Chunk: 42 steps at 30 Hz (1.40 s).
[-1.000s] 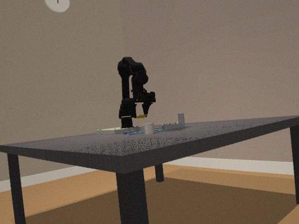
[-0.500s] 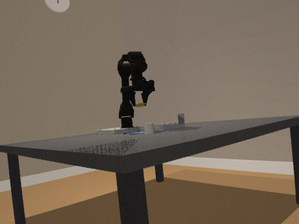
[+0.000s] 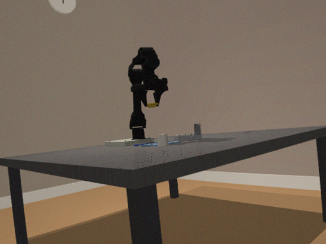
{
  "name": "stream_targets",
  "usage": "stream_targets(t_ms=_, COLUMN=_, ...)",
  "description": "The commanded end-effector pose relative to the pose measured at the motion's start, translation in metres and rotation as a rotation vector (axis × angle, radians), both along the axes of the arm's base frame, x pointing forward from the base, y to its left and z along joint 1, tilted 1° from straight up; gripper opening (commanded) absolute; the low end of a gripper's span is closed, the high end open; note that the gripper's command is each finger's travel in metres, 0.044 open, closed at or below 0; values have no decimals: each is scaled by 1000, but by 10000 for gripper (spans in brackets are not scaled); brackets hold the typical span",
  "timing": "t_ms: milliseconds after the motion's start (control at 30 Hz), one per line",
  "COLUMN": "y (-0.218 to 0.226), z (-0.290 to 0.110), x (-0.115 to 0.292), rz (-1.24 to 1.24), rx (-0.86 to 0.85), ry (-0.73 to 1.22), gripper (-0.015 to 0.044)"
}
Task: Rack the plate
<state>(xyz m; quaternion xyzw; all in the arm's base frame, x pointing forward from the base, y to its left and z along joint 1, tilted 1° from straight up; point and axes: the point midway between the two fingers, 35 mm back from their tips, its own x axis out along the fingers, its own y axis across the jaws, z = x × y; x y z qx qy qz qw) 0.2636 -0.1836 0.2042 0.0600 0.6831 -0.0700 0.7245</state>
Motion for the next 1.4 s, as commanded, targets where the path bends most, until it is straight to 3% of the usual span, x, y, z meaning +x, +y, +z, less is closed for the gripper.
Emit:
stream_targets(t_ms=0, y=3, z=-1, x=1, rz=76, rx=-1, ry=11, gripper=0)
stream_targets(t_ms=1367, y=72, z=0, x=5, rz=1504, rx=-73, ry=29, gripper=0)
